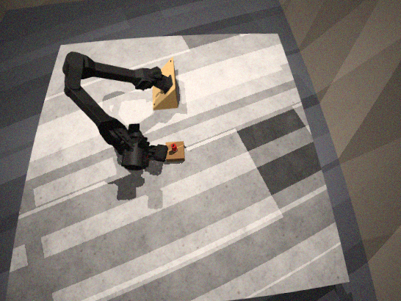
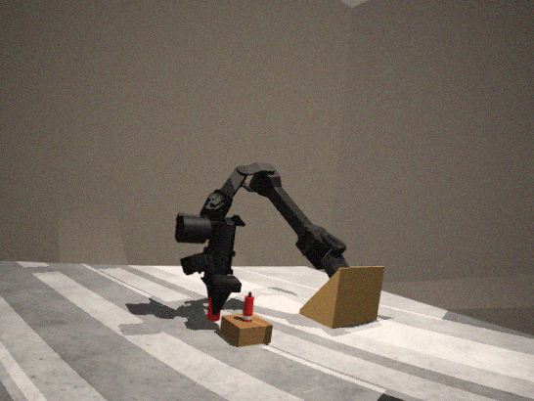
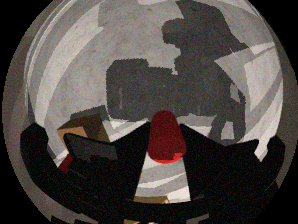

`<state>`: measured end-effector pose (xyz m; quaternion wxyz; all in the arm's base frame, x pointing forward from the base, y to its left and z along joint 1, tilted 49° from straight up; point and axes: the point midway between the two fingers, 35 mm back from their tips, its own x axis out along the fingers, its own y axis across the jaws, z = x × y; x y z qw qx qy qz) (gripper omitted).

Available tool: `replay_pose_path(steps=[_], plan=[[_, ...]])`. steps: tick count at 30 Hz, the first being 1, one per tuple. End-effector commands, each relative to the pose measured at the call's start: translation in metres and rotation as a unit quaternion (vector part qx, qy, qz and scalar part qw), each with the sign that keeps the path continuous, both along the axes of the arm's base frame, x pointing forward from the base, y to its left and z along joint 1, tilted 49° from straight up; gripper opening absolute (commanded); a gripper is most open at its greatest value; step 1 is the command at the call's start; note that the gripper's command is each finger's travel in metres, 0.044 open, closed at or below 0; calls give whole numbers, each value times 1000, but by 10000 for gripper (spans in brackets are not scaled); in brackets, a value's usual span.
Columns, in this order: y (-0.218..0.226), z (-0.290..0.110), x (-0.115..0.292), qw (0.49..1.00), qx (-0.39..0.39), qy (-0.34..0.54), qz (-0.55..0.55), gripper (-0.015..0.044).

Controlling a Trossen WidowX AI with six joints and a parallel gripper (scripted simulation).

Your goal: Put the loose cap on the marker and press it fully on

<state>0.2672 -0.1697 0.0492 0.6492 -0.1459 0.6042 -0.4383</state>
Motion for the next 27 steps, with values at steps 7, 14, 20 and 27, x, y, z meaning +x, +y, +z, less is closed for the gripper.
replay_pose_path(steps=[7, 14, 20, 27], plan=[[4, 3, 0, 1000, 1, 3, 0, 0], [17, 14, 4, 1000, 2, 3, 0, 0], [29, 24, 6, 1000, 3, 3, 0, 0], [42, 36, 7, 1000, 2, 3, 0, 0]])
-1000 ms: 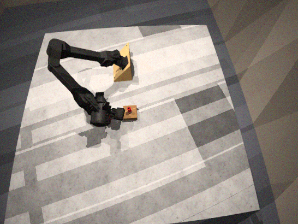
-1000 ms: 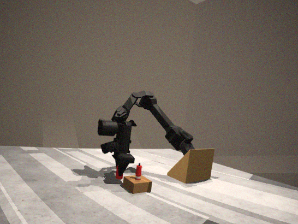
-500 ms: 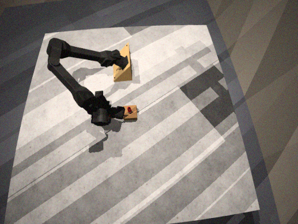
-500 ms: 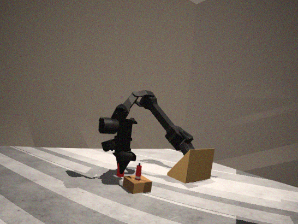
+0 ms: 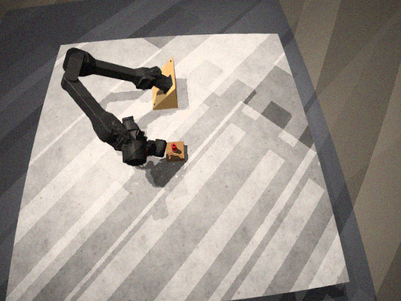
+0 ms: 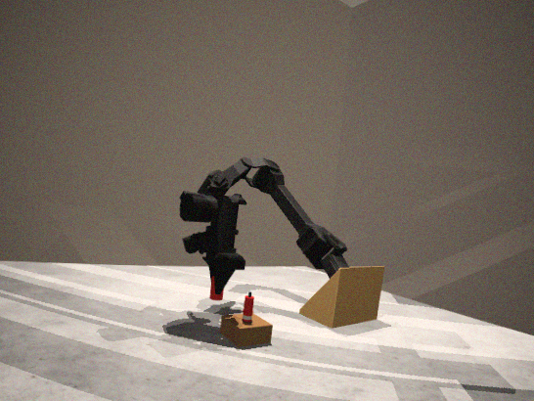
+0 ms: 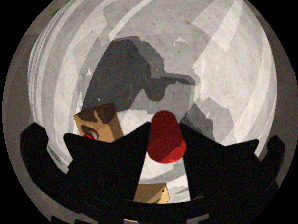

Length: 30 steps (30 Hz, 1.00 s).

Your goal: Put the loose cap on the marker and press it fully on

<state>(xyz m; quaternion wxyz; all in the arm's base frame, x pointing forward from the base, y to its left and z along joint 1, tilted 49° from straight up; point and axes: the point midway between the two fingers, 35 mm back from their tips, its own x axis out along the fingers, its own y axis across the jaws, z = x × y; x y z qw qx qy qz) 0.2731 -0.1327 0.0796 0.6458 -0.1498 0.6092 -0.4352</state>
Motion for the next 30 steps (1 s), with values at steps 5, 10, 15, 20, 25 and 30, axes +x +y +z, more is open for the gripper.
replay_pose_path(steps=[5, 10, 15, 20, 25, 30], plan=[[10, 7, 2, 1000, 2, -4, -1, 0], [26, 0, 7, 1000, 8, -3, 5, 0], [43, -8, 11, 1000, 12, -3, 8, 0], [61, -15, 15, 1000, 14, -4, 7, 0], [78, -23, 17, 1000, 14, -4, 5, 0], [95, -31, 17, 1000, 13, -4, 3, 0]])
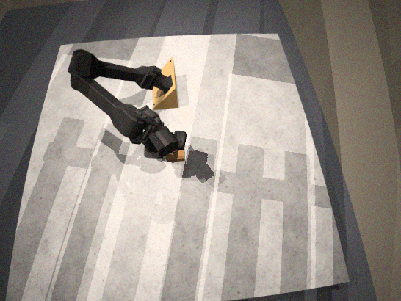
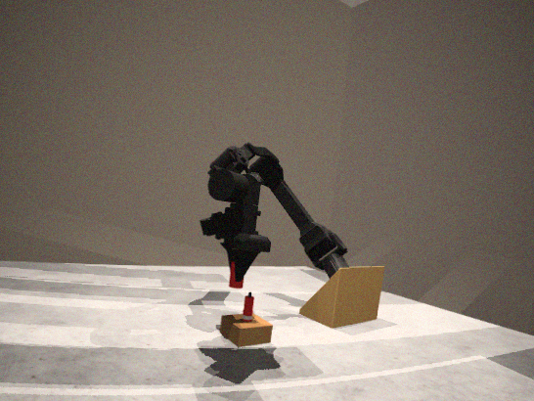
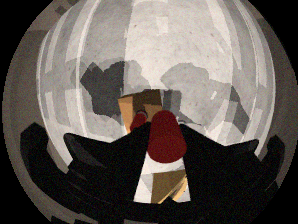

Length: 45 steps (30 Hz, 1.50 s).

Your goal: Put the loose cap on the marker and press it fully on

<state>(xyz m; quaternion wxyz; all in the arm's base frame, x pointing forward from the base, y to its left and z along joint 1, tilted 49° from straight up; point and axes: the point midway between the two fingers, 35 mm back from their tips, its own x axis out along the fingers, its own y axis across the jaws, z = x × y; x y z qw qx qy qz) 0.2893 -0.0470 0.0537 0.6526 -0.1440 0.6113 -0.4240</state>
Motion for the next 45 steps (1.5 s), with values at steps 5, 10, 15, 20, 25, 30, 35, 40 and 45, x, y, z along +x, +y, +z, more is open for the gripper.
replay_pose_path(steps=[5, 10, 15, 20, 25, 30, 35, 40, 45], plan=[[27, -12, 0, 1000, -3, 0, -6, 0], [41, -18, -2, 1000, -7, -1, -8, 0], [39, -21, -2, 1000, -8, -1, -8, 0], [37, -23, -3, 1000, -8, -1, -8, 0], [32, -27, -3, 1000, -8, -1, -8, 0], [26, -32, -3, 1000, -7, -1, -8, 0], [20, -38, -4, 1000, -7, -1, -8, 0], [14, -44, -5, 1000, -8, -1, -8, 0], [8, -49, -6, 1000, -8, -1, -8, 0]])
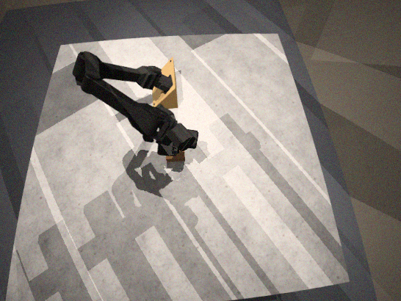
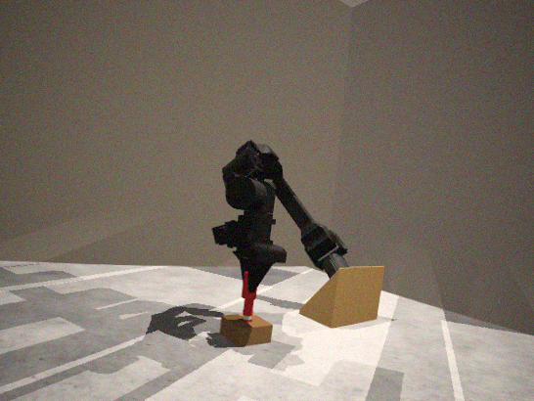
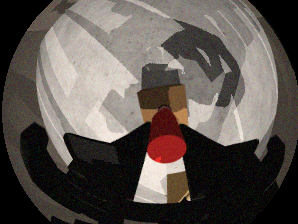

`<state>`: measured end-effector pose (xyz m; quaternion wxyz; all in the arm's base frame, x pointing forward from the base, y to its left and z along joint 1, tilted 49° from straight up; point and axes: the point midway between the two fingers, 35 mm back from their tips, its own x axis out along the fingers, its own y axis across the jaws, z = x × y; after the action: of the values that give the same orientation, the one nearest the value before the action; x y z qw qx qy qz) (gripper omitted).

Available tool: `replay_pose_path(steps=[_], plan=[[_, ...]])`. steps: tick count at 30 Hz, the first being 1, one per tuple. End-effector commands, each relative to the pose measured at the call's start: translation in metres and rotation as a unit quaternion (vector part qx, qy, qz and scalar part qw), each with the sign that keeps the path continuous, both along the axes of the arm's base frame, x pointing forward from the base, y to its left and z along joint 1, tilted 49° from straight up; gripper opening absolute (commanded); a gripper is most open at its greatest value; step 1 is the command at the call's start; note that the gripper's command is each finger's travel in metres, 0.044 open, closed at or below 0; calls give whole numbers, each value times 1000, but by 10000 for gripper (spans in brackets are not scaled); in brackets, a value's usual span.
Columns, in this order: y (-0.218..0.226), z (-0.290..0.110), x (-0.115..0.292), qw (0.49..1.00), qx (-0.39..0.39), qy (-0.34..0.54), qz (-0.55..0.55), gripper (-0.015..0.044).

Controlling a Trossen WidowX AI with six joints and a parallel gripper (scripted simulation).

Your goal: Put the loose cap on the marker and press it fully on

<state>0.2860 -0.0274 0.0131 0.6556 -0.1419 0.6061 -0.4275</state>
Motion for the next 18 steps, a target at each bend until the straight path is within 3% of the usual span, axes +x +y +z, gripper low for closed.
replay_pose_path(steps=[1, 18], plan=[[-13, -10, -3, 1000, -6, 5, -6, 0], [-24, -21, -7, 1000, -7, 6, -7, 0]])
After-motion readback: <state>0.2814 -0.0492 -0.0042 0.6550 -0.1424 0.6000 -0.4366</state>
